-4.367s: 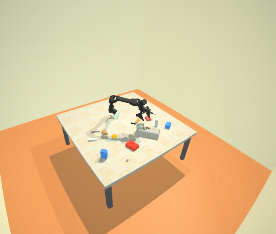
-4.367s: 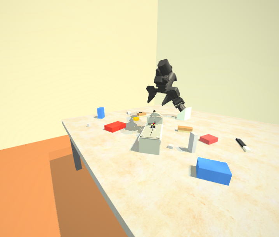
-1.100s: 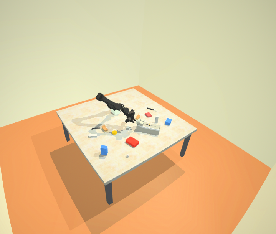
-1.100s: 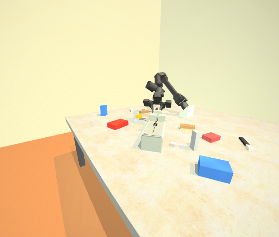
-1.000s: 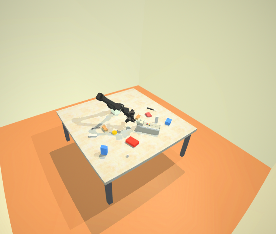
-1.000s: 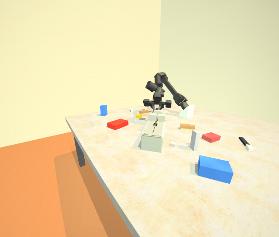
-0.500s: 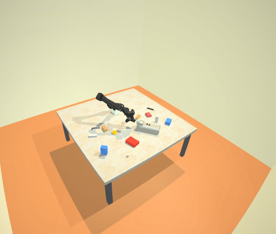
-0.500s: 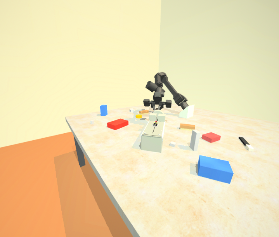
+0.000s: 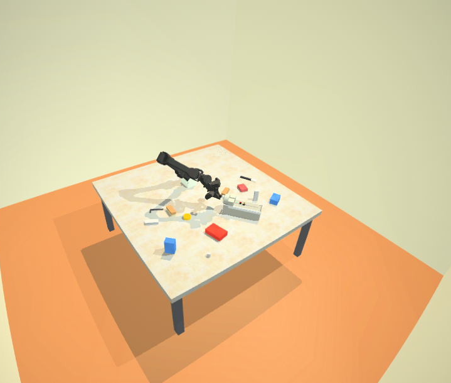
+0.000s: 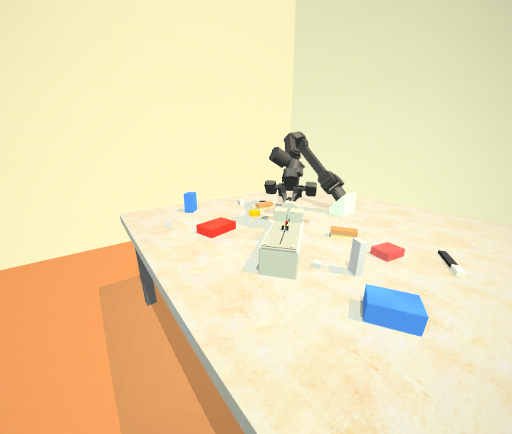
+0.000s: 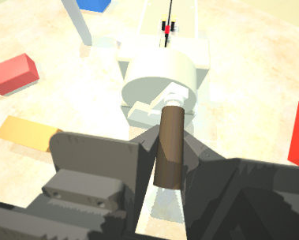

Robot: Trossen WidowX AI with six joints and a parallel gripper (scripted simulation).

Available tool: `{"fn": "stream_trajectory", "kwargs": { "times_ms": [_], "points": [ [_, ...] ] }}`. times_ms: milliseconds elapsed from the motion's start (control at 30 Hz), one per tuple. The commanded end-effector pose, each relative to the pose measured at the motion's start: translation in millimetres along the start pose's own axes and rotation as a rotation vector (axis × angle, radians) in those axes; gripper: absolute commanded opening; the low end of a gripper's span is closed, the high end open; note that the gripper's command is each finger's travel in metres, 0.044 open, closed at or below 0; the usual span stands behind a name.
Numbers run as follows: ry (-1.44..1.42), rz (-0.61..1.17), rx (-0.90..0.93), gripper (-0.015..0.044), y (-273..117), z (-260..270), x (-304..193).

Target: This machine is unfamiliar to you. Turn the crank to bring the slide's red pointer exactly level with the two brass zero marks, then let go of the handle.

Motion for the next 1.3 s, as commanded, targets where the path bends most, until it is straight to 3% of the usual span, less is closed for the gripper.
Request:
{"fn": "stream_trajectory", "kwargs": {
  "times_ms": [0,1267],
  "points": [
    [-0.011,-0.008,0.01,0.0,-3.0,8.4,3.2],
    [-0.011,-0.008,0.01,0.0,-1.8,20.5,3.0]
  ]
}}
Point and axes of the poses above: the point midway between the two fingers, 35 mm back from their tips, its own y axis out along the fingers, its own z axis across the jaws, x = y × z, the point moved 2 cm from there along -y, back along the fingers, and after that the axes turned 5 degrees about -y, right-handed, at the moved point
